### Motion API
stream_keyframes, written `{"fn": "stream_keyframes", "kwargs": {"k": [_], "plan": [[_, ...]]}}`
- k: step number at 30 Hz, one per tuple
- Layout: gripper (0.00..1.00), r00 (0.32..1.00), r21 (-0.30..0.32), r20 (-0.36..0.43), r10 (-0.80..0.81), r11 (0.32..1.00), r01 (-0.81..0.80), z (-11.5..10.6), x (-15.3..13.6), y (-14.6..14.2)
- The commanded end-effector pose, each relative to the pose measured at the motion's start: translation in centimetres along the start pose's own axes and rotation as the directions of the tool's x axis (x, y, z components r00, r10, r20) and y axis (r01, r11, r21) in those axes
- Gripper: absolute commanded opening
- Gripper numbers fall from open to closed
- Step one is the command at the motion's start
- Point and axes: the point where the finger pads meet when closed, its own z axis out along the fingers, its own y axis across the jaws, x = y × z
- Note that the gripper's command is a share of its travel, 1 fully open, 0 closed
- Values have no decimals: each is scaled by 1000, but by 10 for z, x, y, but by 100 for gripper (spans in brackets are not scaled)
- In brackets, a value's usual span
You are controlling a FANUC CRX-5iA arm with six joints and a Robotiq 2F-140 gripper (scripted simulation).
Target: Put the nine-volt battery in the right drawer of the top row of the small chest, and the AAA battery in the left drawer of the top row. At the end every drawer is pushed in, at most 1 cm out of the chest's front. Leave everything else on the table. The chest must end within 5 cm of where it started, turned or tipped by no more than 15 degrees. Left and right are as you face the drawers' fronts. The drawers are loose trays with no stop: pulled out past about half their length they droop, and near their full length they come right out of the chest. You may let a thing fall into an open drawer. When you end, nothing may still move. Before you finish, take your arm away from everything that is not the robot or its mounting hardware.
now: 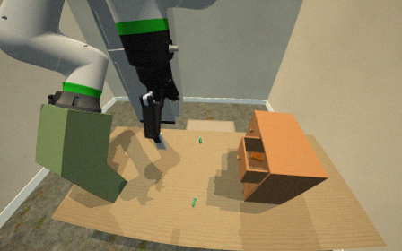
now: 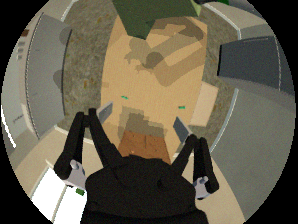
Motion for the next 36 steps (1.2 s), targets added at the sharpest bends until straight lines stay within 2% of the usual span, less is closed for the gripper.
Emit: {"fn": "stream_keyframes", "kwargs": {"k": [1,8,10,15,25,27,36], "plan": [[100,1000,0,15,0,1000,0,1,-1,0],[100,992,0,127,0,1000,0,10,-11,0],[100,992,0,127,0,1000,0,10,-11,0],[100,964,0,265,0,1000,0,22,-22,0],[100,844,0,537,0,1000,0,46,-47,0],[100,844,0,537,0,1000,0,46,-47,0],[100,704,0,710,0,1000,1,65,-65,0]]}}
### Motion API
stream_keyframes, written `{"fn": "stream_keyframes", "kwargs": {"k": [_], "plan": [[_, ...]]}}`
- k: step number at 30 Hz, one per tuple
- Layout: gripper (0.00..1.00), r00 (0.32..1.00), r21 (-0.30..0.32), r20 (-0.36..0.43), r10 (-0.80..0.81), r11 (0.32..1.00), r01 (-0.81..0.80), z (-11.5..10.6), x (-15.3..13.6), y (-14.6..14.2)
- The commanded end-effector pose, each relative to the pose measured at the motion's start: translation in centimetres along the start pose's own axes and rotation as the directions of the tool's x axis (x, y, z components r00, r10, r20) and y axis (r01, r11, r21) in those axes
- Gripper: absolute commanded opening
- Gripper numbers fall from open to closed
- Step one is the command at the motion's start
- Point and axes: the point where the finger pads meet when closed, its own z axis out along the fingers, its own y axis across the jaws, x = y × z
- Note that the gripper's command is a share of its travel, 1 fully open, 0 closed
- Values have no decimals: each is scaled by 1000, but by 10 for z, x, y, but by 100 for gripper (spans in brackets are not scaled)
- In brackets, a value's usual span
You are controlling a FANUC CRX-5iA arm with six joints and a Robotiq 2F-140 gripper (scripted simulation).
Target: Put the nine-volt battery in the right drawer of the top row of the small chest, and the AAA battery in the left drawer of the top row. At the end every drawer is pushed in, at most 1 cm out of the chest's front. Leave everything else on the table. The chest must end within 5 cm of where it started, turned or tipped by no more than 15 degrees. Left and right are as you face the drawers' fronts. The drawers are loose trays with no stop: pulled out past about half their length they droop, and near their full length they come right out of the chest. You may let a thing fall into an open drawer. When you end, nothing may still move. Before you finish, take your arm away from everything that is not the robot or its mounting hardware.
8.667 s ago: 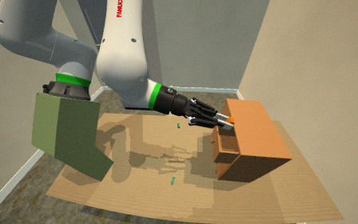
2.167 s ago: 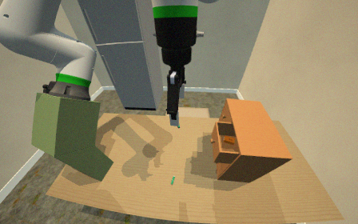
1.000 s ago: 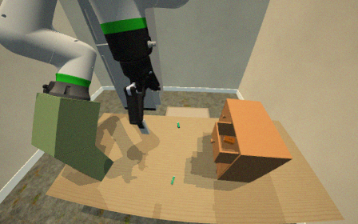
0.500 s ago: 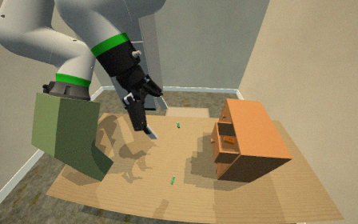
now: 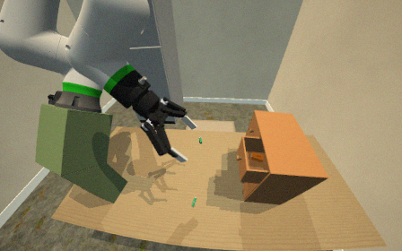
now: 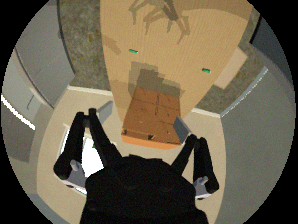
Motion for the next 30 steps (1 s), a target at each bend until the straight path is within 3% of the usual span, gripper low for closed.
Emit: {"fn": "stream_keyframes", "kwargs": {"k": [1,6,8,18,30], "plan": [[100,988,-28,155,-7,1000,11,17,0,3],[100,965,-27,264,-4,1000,11,29,-2,3],[100,965,-27,264,-4,1000,11,29,-2,3],[100,904,-29,427,2,1000,11,50,-5,4],[100,858,-28,513,5,1000,11,61,-6,4]]}}
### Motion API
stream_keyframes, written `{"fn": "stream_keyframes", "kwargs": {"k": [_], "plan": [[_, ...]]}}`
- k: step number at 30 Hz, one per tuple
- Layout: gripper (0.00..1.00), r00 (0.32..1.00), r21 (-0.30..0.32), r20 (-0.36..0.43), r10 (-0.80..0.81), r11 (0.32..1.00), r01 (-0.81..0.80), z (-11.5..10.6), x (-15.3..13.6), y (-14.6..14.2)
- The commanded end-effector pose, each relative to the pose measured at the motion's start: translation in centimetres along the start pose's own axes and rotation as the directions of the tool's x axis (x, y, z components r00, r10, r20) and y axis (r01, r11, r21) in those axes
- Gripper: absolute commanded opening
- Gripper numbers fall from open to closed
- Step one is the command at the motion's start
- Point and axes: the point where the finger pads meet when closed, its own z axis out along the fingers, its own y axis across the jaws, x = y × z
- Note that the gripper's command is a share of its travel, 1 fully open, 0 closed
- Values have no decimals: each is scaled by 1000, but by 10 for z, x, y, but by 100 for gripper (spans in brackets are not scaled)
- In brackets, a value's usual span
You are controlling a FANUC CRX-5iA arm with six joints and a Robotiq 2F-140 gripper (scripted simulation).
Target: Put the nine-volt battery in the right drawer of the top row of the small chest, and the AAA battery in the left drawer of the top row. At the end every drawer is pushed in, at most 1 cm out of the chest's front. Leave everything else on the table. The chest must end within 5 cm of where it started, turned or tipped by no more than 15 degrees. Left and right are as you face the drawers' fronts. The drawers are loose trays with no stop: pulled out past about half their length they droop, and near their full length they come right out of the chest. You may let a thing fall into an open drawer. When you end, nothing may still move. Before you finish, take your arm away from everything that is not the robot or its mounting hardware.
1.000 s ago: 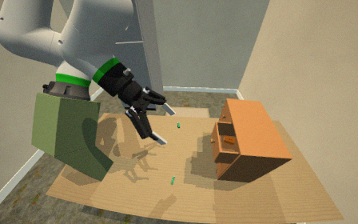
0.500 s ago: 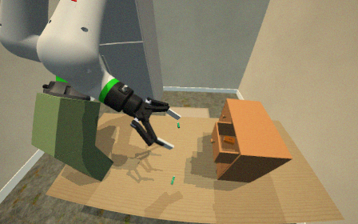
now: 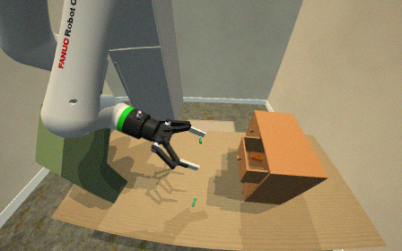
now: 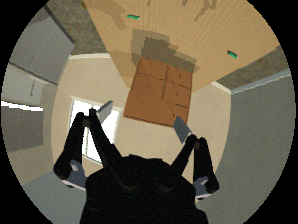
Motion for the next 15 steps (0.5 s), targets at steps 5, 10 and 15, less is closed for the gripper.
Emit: {"fn": "stream_keyframes", "kwargs": {"k": [5,10,15], "plan": [[100,997,-15,76,-2,1000,3,8,2,3],[100,997,-15,80,-2,1000,3,8,3,2],[0,997,-15,80,-2,1000,3,8,3,2]]}}
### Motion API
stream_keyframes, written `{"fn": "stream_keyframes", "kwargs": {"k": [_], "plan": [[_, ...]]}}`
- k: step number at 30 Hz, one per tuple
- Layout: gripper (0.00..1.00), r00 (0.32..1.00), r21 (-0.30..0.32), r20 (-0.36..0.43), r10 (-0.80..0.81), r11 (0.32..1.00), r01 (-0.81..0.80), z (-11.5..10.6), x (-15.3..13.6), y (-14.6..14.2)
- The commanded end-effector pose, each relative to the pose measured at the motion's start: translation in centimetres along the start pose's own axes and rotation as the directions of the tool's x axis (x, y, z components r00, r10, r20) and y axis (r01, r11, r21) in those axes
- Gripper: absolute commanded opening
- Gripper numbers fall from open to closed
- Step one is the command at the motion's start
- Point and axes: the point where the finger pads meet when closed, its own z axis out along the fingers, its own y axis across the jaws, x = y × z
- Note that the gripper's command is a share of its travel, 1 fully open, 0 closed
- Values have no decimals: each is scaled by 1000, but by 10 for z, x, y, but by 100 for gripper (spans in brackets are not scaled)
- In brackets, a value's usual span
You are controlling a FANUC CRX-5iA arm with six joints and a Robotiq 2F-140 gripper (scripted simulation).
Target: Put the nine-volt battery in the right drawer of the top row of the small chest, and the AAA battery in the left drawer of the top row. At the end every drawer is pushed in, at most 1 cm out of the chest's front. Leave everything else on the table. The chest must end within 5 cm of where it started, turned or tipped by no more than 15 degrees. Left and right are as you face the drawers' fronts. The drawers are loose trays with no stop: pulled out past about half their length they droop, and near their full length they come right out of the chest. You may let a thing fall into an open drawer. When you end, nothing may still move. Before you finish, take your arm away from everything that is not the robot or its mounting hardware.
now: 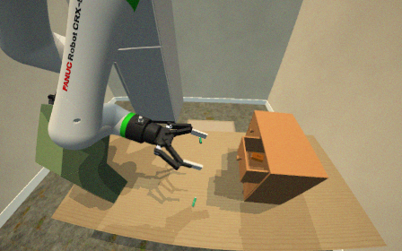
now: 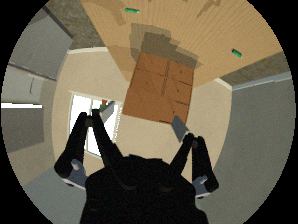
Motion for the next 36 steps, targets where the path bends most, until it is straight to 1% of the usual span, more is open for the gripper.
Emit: {"fn": "stream_keyframes", "kwargs": {"k": [1,23,31,36], "plan": [[0,1000,0,0,0,1000,0,0,0,0],[0,1000,0,0,0,1000,0,1,0,0],[0,1000,0,0,0,1000,0,10,-1,0],[0,1000,0,0,0,1000,0,24,-1,0]]}}
